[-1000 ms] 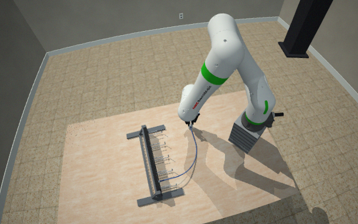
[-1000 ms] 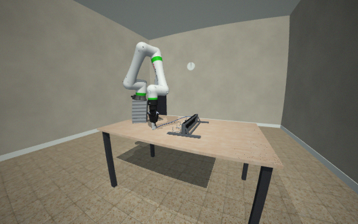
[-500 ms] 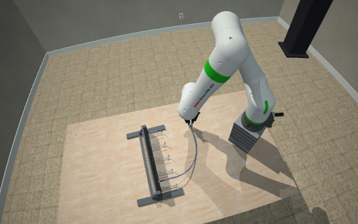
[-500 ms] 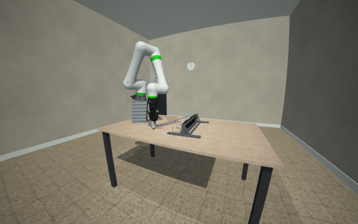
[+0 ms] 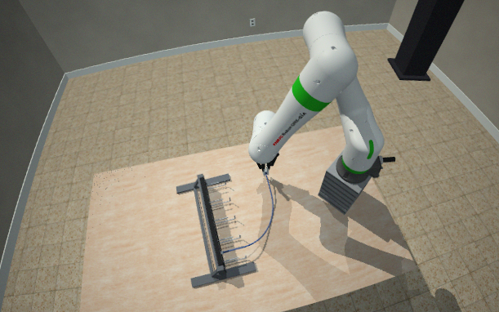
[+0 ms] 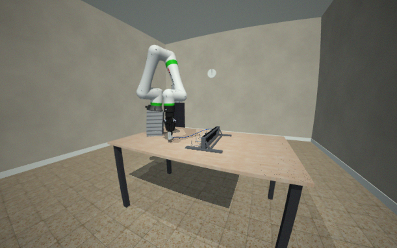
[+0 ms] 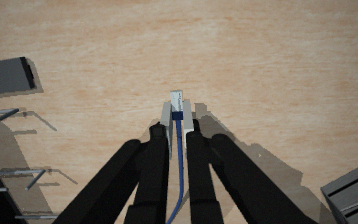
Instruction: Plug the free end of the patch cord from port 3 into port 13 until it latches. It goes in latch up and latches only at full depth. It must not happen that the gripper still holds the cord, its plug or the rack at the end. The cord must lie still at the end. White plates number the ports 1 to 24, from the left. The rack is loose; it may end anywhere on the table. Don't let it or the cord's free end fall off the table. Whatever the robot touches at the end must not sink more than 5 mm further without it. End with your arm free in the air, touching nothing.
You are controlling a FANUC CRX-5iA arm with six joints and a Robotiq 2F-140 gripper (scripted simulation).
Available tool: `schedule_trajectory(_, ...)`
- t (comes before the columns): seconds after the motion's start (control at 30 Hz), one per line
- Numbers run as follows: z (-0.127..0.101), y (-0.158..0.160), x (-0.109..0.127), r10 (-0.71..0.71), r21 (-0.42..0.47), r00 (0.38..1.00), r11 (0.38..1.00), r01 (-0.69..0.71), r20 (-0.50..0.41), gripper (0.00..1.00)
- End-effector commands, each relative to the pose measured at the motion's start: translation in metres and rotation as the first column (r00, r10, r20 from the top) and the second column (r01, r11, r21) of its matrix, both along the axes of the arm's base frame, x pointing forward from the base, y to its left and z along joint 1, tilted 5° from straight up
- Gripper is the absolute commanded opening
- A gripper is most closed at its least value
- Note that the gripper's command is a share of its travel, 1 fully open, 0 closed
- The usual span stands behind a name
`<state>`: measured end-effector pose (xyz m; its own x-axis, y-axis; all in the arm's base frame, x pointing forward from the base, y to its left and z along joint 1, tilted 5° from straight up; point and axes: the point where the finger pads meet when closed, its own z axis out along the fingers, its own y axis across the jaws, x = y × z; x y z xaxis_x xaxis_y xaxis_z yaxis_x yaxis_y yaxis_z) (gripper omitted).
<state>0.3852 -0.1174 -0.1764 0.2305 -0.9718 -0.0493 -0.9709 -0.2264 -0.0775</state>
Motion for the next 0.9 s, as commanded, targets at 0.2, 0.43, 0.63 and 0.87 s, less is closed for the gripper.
schedule_trajectory(0.2,0.013,-0.001,-0.001,0.0,0.0,1.0,1.0,0.0,0.0,0.0)
schedule_trajectory(0.43,0.017,-0.001,-0.001,0.0,0.0,1.0,1.0,0.0,0.0,0.0)
schedule_trajectory(0.63,0.018,-0.001,-0.001,0.0,0.0,1.0,1.0,0.0,0.0,0.0)
schedule_trajectory(0.87,0.018,-0.001,-0.001,0.0,0.0,1.0,1.0,0.0,0.0,0.0)
